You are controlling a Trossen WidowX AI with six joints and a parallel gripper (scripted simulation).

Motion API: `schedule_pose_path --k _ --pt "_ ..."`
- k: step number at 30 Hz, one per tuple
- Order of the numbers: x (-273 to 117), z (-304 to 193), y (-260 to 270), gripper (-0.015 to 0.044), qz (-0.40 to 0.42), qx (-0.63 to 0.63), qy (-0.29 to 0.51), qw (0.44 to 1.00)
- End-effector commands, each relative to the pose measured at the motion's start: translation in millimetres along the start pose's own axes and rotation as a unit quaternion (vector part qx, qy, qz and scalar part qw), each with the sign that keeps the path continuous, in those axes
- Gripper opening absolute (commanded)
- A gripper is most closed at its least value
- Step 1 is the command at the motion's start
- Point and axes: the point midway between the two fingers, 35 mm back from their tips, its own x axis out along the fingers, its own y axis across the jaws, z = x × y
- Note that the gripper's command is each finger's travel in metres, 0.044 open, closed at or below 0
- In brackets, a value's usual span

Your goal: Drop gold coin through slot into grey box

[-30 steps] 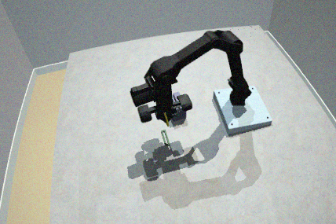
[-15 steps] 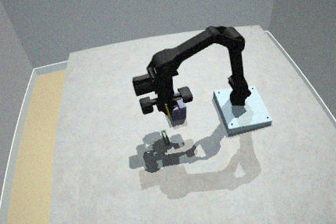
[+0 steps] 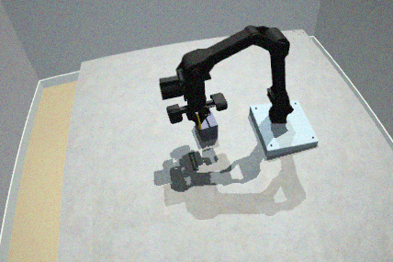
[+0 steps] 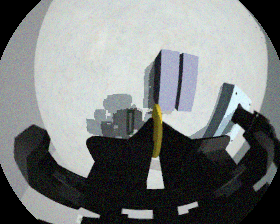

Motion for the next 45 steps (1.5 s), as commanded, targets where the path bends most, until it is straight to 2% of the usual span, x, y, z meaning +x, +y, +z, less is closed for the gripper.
schedule_pose_path --k 1,22,45 --pt "-0.7 8.6 -4.8 0.0 0.002 -0.001 -0.004 1.0" --pt "1.7 48.3 -39.1 0.0 0.0 -0.001 -0.005 1.0" --pt "1.5 50.4 -41.1 0.0 -0.002 -0.002 -0.002 1.0"
